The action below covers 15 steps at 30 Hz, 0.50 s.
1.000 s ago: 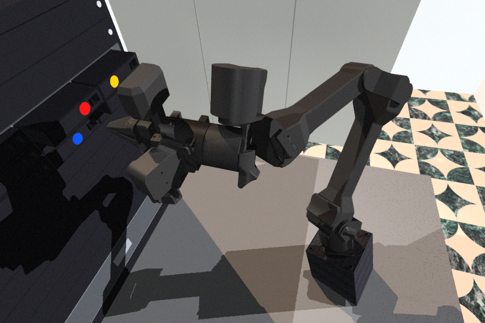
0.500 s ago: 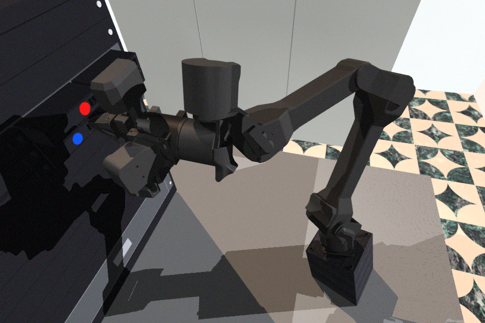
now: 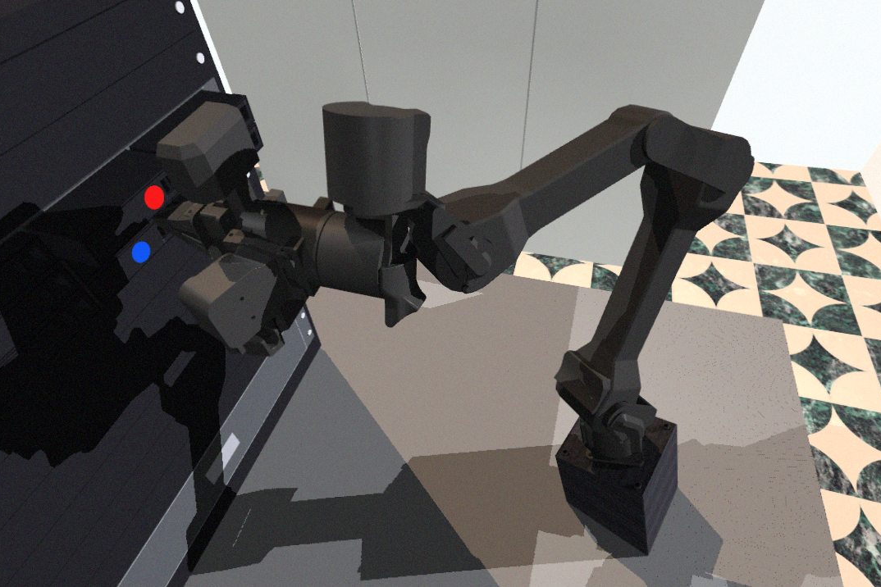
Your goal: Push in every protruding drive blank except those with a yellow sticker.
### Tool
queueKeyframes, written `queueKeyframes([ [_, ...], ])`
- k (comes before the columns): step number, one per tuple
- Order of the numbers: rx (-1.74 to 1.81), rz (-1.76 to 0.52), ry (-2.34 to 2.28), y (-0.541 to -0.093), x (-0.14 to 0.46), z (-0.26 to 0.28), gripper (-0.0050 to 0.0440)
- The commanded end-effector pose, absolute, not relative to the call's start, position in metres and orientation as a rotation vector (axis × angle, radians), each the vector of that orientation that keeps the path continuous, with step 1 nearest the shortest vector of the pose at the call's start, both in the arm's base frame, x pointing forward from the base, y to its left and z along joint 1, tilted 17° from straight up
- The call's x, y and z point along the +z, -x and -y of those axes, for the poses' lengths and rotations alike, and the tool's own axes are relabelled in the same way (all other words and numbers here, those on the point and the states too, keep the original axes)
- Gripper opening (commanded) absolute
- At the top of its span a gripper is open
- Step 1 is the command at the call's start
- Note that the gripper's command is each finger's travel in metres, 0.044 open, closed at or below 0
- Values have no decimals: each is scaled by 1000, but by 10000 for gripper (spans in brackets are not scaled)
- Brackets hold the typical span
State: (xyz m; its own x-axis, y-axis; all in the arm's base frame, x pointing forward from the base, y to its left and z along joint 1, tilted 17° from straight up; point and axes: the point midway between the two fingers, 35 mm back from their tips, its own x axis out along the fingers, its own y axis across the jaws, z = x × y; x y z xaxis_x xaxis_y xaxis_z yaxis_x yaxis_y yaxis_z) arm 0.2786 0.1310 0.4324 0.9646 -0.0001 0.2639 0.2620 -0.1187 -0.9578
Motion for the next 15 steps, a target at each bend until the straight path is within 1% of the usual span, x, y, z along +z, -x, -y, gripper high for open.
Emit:
queueKeyframes([
  [1, -235, 213, 1662, -277, 441, -129, 0],
  [15, -235, 213, 1662, -278, 447, -130, 0],
])
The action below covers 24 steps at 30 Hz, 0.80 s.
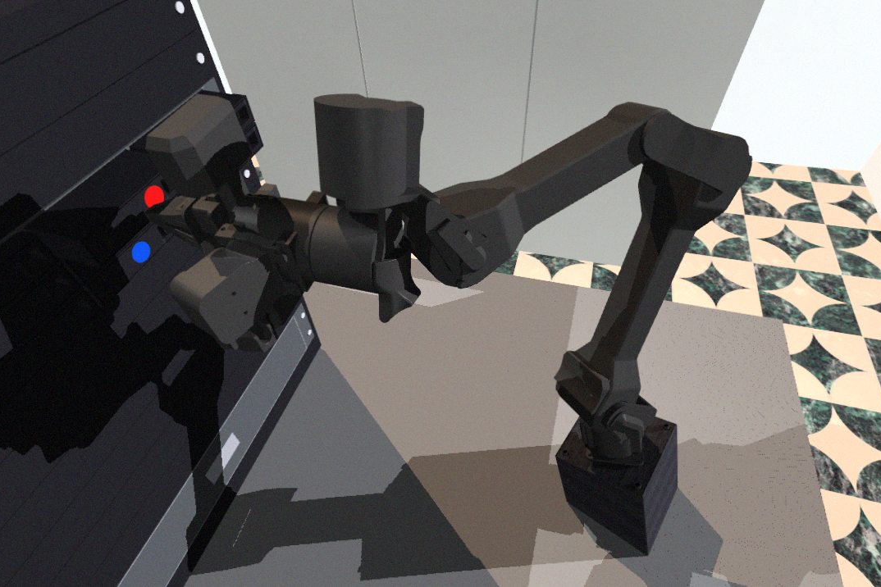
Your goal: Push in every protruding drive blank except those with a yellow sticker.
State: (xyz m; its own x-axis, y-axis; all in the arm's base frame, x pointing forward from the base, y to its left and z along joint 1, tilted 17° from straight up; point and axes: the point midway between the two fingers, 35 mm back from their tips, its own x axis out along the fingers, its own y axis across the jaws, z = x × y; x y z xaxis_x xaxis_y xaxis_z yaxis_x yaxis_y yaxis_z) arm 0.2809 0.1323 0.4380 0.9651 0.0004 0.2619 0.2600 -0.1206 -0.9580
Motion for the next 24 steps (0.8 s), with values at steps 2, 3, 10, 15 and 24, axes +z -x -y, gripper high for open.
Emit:
queueKeyframes([
  [2, -235, 213, 1662, -278, 447, -130, 0],
  [3, -235, 213, 1662, -278, 447, -130, 0],
  [10, -235, 213, 1662, -279, 447, -130, 0],
  [15, -235, 213, 1662, -287, 449, -130, 0],
  [24, -235, 213, 1662, -288, 450, -130, 0],
])
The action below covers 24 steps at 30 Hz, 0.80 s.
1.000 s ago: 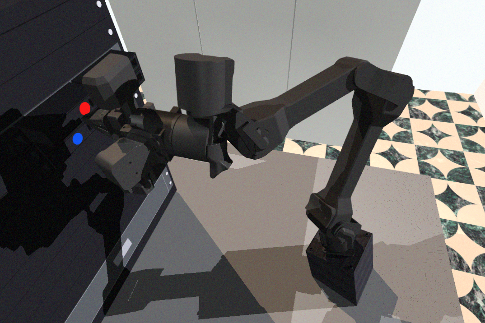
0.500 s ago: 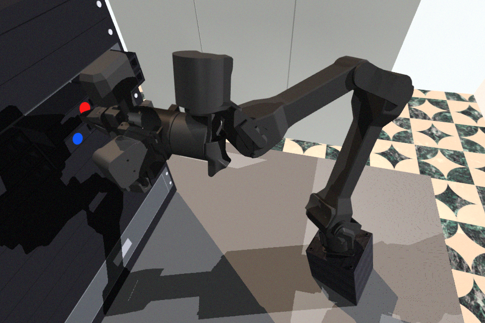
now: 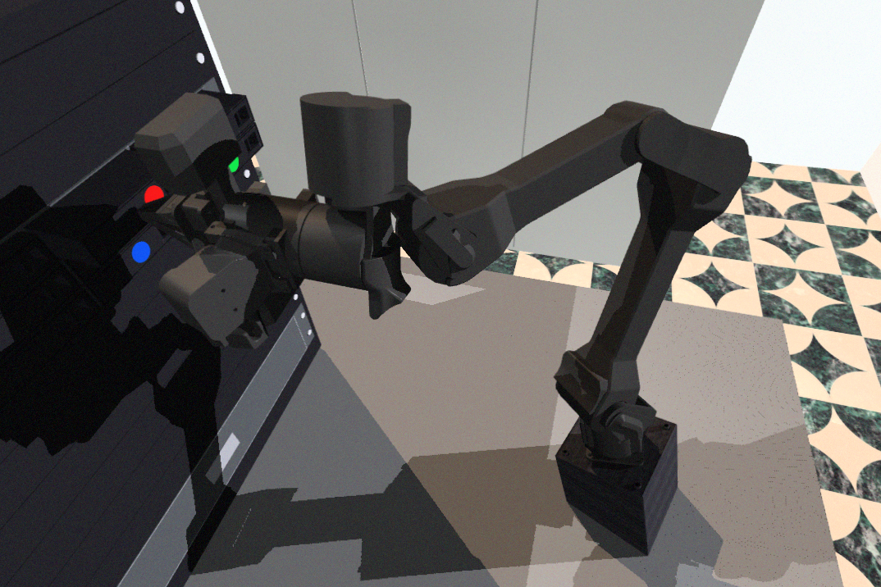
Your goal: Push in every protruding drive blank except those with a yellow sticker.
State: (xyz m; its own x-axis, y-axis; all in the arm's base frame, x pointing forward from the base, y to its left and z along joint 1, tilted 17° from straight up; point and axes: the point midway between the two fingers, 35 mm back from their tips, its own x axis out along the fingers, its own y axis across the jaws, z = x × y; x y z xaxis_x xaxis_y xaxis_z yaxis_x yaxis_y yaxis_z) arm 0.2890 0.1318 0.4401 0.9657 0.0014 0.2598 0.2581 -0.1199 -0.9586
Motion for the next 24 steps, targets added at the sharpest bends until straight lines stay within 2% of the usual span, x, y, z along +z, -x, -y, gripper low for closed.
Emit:
queueKeyframes([
  [1, -235, 213, 1662, -288, 450, -130, 0],
  [24, -235, 213, 1662, -297, 454, -130, 0],
])
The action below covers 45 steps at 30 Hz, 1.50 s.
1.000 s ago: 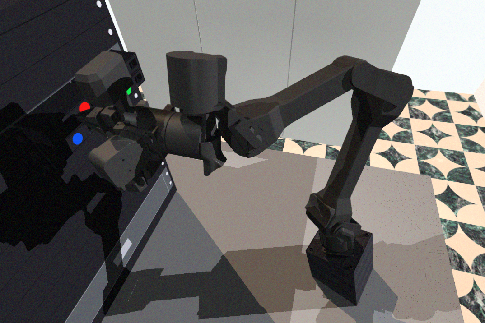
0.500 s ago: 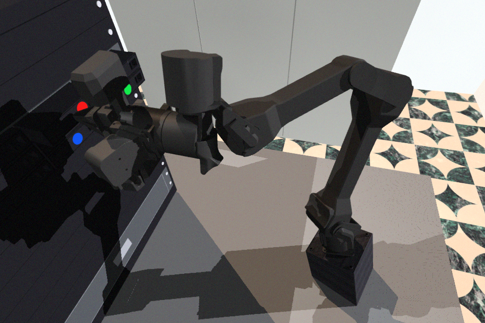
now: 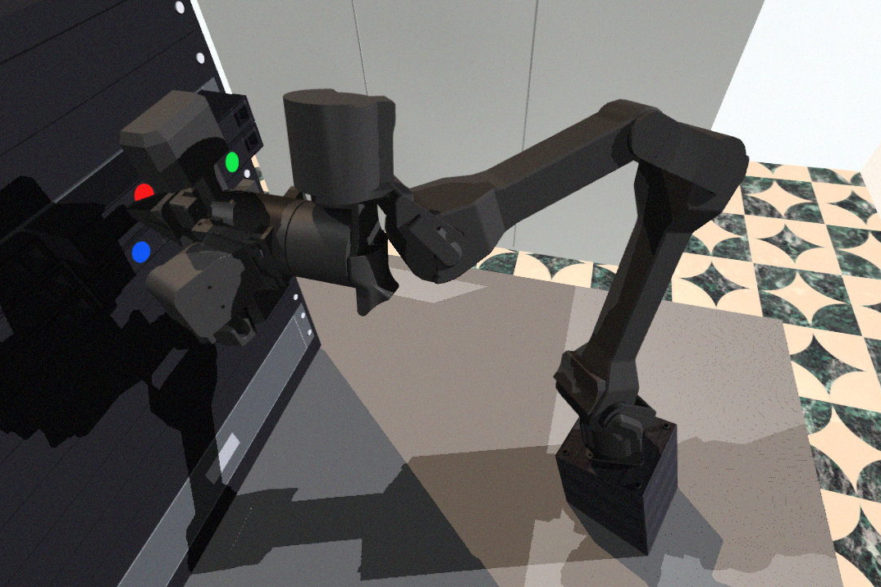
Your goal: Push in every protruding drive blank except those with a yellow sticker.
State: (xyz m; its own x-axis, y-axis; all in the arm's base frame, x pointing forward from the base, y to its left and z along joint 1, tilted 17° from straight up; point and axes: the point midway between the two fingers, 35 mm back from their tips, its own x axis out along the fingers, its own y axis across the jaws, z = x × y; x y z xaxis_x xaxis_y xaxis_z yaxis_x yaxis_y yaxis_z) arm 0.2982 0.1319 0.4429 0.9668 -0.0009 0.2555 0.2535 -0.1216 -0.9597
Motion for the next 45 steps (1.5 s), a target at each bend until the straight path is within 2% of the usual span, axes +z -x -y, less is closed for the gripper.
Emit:
queueKeyframes([
  [1, -235, 213, 1662, -297, 454, -130, 0],
  [45, -235, 213, 1662, -306, 459, -131, 0],
])
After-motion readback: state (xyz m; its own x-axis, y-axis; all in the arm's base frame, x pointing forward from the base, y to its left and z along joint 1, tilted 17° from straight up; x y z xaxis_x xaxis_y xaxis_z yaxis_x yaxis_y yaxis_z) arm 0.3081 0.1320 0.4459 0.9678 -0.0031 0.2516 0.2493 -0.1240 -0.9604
